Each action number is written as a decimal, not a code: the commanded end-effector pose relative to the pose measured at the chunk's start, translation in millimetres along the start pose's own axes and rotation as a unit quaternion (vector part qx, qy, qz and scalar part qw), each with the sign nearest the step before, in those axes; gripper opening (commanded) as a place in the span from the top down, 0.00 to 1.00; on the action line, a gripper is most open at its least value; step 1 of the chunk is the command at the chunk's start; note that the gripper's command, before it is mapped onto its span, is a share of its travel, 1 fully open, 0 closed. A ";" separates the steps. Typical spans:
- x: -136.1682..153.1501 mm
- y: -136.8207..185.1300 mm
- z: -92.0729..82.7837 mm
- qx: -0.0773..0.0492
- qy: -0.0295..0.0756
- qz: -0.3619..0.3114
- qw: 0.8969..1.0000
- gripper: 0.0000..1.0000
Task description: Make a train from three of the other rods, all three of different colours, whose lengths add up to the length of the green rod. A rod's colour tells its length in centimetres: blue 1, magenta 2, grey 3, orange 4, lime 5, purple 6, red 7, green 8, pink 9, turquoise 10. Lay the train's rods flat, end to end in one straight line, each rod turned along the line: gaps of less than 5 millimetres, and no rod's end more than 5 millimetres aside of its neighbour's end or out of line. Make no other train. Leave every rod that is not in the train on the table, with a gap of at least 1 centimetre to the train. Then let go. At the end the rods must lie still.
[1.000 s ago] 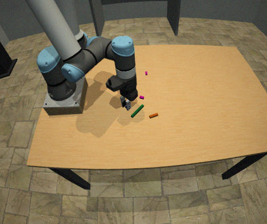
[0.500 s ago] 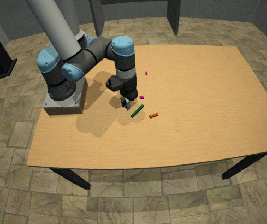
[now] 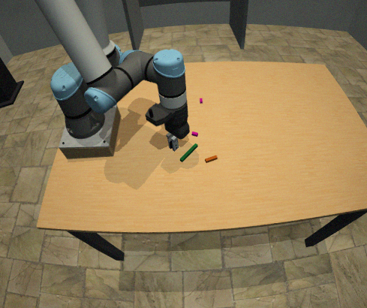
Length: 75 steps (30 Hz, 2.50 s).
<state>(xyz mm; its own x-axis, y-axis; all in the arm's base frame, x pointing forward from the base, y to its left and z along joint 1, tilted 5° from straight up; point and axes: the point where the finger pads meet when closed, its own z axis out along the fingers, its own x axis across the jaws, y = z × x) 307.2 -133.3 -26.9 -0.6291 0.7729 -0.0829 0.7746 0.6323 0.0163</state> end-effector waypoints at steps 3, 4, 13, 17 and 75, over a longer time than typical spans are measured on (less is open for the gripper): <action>-0.4 0.1 -0.2 0.000 -0.001 0.000 1.000 0.76; -0.4 0.1 -0.2 0.000 -0.001 0.000 1.000 0.76; -0.4 0.1 -0.2 0.000 -0.001 0.000 1.000 0.76; -0.4 0.1 -0.2 0.000 -0.001 0.000 1.000 0.76; -0.2 0.1 -100.2 0.000 -0.001 0.000 1.000 0.76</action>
<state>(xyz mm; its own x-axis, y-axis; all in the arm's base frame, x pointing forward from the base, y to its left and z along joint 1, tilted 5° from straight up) 300.7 -127.9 72.5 -0.6291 0.7728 -0.0832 0.7746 0.6323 0.0164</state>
